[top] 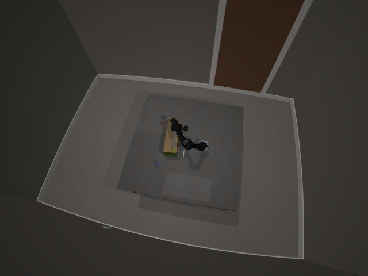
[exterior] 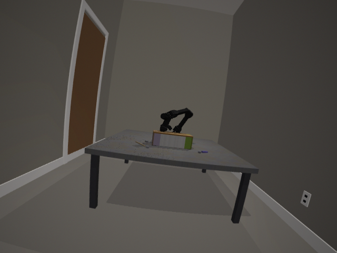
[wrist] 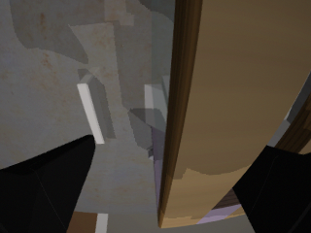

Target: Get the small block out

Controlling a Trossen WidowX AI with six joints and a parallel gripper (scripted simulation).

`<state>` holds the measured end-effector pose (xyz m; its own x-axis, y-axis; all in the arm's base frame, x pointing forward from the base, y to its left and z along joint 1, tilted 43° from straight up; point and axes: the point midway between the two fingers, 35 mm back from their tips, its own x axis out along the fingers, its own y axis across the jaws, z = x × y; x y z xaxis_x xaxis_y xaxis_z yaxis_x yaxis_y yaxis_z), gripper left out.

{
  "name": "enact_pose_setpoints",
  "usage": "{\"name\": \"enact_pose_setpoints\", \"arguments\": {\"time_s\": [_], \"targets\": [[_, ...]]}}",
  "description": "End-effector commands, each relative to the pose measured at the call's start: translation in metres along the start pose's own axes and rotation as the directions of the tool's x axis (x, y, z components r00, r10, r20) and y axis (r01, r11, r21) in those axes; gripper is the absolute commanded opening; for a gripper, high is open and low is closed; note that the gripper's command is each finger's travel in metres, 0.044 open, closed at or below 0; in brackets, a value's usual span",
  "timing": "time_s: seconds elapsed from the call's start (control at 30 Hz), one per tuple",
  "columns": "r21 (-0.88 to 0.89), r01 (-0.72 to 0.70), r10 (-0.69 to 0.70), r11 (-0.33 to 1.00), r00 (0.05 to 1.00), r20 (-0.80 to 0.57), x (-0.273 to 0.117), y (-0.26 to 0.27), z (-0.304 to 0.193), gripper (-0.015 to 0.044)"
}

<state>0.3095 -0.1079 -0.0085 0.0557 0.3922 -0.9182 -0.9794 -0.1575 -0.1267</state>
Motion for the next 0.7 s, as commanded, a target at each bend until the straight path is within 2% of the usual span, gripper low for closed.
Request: {"name": "enact_pose_setpoints", "arguments": {"time_s": [0.0, 0.2, 0.4, 0.67], "targets": [[-0.006, -0.001, 0.001, 1.0, 1.0, -0.002, 0.003, -0.001, -0.009, 0.04], [-0.006, -0.001, 0.001, 1.0, 1.0, -0.002, -0.002, -0.002, -0.011, 0.04], [0.001, -0.004, 0.004, 1.0, 1.0, 0.002, -0.054, 0.0, -0.026, 0.04], [0.002, -0.004, 0.004, 1.0, 1.0, 0.002, -0.056, 0.001, -0.026, 0.04]]}}
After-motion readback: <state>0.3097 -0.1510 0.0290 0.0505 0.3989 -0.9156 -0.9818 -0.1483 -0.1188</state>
